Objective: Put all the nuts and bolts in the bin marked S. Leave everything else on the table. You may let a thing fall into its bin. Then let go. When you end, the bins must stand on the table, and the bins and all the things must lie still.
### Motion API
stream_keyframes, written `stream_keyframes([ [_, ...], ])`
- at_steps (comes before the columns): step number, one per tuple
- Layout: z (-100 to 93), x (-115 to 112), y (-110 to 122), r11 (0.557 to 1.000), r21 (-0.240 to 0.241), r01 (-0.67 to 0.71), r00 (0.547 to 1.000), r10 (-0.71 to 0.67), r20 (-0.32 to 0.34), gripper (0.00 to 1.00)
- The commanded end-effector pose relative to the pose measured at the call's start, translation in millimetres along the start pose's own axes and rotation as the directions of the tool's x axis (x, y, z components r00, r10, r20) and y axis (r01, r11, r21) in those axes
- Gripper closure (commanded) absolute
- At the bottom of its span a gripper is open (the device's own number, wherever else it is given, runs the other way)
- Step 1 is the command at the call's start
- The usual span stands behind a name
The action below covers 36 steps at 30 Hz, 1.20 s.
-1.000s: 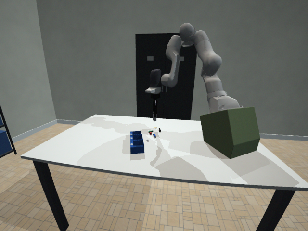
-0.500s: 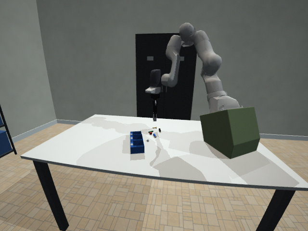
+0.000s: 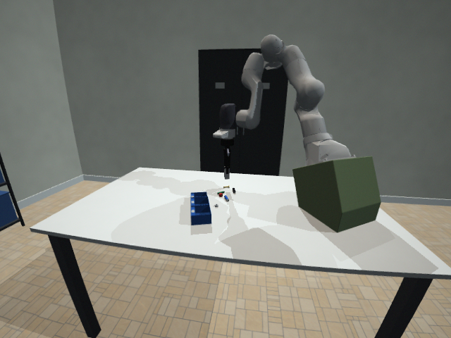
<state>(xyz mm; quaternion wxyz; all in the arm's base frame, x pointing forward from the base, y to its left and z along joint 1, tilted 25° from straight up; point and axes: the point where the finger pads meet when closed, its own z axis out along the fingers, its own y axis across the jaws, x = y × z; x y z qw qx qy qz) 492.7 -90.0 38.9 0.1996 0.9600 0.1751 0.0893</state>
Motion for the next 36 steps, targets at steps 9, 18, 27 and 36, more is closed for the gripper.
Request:
stream_keyframes([
  [9, 37.4, 3, 1, 1.0, 0.001, -0.011, 1.0, 0.011, -0.007, 0.82],
  [18, 51.7, 5, 1, 1.0, 0.001, -0.011, 1.0, 0.011, -0.007, 0.82],
  [27, 61.0, 5, 1, 1.0, 0.001, -0.011, 1.0, 0.011, -0.007, 0.82],
  [36, 62.4, 4, 1, 1.0, 0.001, -0.011, 1.0, 0.011, -0.007, 0.82],
])
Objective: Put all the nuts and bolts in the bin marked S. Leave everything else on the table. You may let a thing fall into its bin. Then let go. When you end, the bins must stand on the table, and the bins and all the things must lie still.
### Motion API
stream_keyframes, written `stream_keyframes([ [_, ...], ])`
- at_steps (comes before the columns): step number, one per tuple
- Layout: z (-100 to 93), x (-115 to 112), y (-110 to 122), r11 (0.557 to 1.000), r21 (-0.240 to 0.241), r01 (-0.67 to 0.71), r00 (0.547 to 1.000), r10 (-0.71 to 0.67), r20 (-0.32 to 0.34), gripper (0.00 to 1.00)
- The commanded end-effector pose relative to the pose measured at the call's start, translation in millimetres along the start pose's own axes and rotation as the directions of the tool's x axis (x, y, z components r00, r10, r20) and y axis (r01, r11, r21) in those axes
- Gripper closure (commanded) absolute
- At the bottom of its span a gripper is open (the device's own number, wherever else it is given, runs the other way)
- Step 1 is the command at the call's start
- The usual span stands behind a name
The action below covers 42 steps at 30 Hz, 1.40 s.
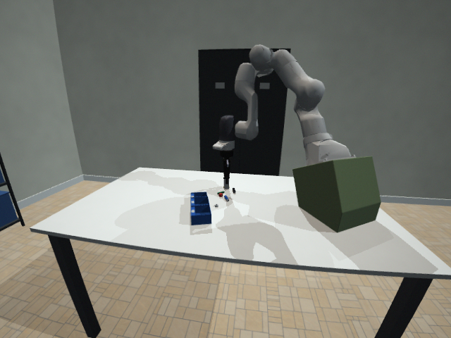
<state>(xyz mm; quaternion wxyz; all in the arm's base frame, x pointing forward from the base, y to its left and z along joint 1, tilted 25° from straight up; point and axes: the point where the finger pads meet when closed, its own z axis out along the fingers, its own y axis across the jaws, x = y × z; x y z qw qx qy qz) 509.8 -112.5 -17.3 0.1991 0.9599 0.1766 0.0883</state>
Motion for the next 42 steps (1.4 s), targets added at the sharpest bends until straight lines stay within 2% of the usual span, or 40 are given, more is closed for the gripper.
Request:
stream_keyframes([
  [1, -0.5, 2, 0, 1.0, -0.001, -0.014, 1.0, 0.014, -0.008, 0.82],
  [2, -0.5, 2, 0, 1.0, -0.001, -0.014, 1.0, 0.014, -0.008, 0.82],
  [3, -0.5, 2, 0, 1.0, -0.001, -0.014, 1.0, 0.014, -0.008, 0.94],
  [34, -0.5, 2, 0, 1.0, -0.001, -0.014, 1.0, 0.014, -0.008, 0.94],
  [42, -20.5, 2, 0, 1.0, -0.001, -0.014, 1.0, 0.014, -0.008, 0.94],
])
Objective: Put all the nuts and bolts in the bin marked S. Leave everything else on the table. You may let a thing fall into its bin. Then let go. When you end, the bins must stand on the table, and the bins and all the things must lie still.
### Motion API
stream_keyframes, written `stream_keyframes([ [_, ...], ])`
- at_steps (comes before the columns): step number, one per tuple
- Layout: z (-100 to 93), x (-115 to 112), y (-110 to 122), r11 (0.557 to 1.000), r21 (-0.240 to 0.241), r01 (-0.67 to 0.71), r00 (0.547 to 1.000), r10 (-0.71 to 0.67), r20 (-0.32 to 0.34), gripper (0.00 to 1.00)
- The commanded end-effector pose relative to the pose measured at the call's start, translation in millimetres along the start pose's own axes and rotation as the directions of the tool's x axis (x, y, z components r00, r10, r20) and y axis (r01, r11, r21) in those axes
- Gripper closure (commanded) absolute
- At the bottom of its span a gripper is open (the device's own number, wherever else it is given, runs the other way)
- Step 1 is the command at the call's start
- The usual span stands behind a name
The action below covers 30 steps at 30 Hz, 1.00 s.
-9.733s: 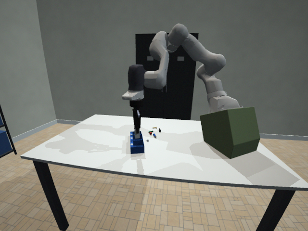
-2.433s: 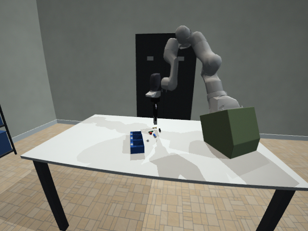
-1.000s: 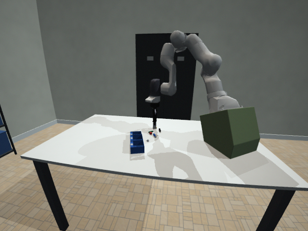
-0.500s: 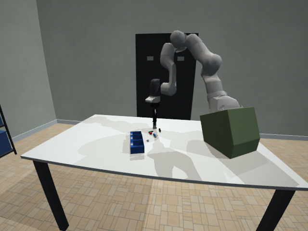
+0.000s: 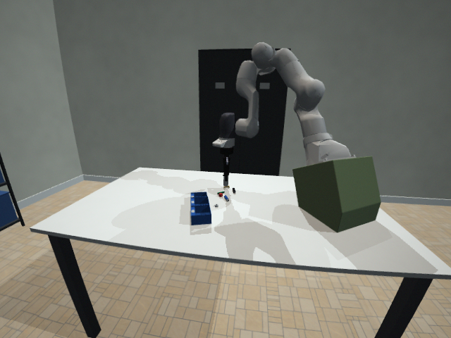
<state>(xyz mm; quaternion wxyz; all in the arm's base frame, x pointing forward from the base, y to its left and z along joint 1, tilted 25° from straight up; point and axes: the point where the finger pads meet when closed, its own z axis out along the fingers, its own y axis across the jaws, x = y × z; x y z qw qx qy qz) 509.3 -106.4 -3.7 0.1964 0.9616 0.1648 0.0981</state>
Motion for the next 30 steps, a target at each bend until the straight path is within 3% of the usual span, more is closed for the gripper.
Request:
stream_keyframes([
  [1, -9.3, -1, -1, 1.0, -0.001, 0.013, 1.0, -0.013, 0.007, 0.94],
  [12, -46.0, -1, -1, 1.0, -0.001, 0.013, 1.0, -0.013, 0.007, 0.94],
  [30, -46.0, -1, -1, 1.0, -0.001, 0.013, 1.0, -0.013, 0.007, 0.94],
])
